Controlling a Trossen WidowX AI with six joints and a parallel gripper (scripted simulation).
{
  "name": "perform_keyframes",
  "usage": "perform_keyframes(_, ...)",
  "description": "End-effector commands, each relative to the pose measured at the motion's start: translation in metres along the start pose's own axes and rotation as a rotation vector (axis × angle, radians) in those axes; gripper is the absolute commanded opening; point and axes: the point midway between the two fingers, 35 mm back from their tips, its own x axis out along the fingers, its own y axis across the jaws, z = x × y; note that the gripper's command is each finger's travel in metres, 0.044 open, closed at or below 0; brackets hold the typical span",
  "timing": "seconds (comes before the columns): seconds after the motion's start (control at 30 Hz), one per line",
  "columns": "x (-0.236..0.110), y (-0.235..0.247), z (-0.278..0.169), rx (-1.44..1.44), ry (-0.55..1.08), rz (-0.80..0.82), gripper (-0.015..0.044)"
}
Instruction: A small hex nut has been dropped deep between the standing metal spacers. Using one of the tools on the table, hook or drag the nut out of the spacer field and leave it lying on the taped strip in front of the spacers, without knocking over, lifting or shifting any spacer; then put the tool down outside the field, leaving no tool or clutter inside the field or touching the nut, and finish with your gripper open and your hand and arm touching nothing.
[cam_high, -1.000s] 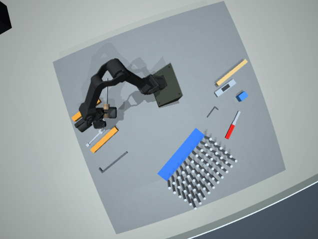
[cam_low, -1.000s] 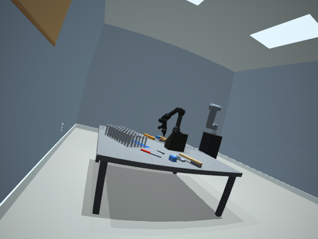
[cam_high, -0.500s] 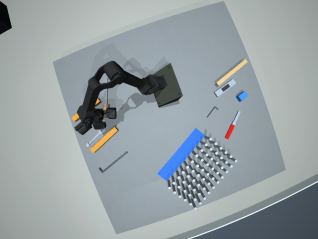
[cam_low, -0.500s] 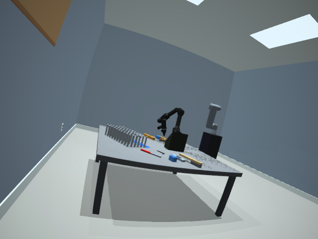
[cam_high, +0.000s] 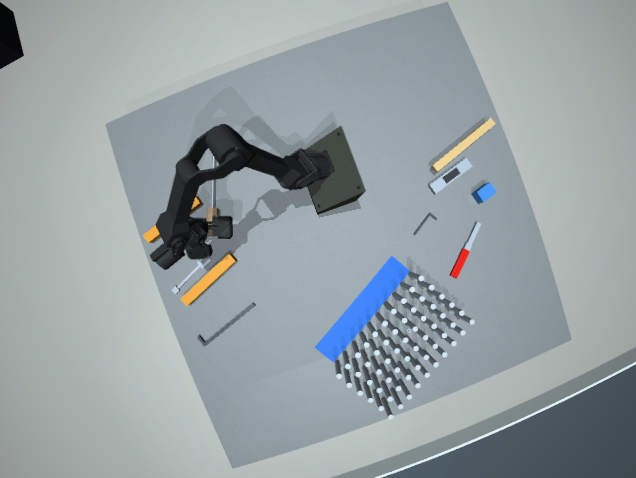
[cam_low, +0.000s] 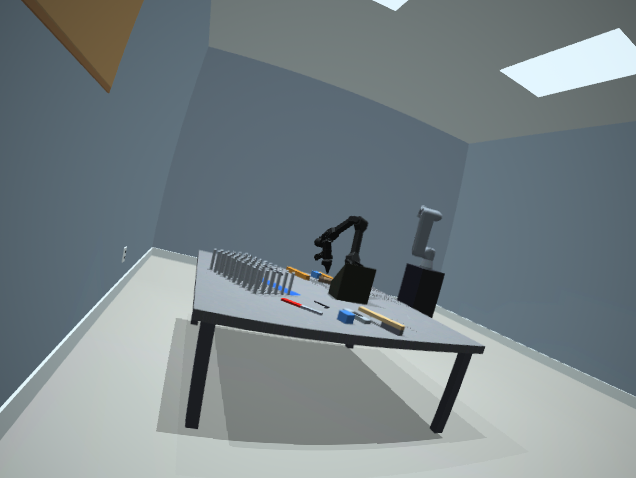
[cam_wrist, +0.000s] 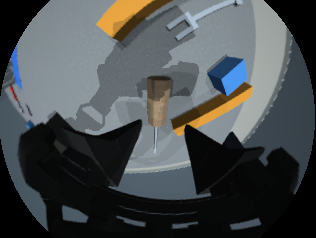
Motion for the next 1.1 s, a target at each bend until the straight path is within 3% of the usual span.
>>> perform_keyframes(0.0, 0.009, 0.004, 0.002, -0.009, 0.005, 0.011, 0.0280)
perform_keyframes(1.07, 0.058, 0.012, 0.015, -0.011, 0.006, 0.009, 0.0280)
